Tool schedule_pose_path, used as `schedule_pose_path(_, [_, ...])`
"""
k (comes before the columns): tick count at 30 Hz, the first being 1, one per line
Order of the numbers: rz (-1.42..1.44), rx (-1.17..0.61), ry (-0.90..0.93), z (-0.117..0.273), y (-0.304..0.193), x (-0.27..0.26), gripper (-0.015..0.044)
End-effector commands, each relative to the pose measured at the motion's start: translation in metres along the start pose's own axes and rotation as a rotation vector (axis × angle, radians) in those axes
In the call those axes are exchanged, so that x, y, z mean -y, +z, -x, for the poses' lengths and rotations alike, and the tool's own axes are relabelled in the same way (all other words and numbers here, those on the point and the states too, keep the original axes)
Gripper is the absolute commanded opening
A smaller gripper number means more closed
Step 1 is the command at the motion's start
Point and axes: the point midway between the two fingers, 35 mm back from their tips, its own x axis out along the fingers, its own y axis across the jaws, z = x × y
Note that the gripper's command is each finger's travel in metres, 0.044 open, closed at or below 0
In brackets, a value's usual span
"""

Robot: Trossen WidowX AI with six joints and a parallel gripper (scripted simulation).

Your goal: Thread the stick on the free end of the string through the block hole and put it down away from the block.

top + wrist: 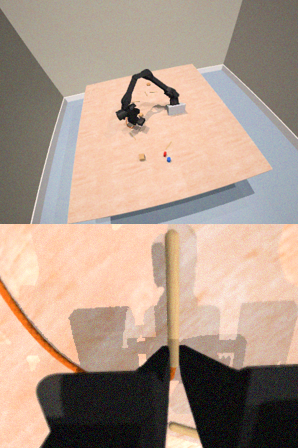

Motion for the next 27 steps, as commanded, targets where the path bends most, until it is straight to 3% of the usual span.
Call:
schedule_pose_path(1, [0.001, -0.003, 0.008, 0.002, 0.007, -0.002, 0.0000])
schedule_pose_path(27, [0.001, -0.008, 0.008, 0.003, 0.022, -0.003, 0.0000])
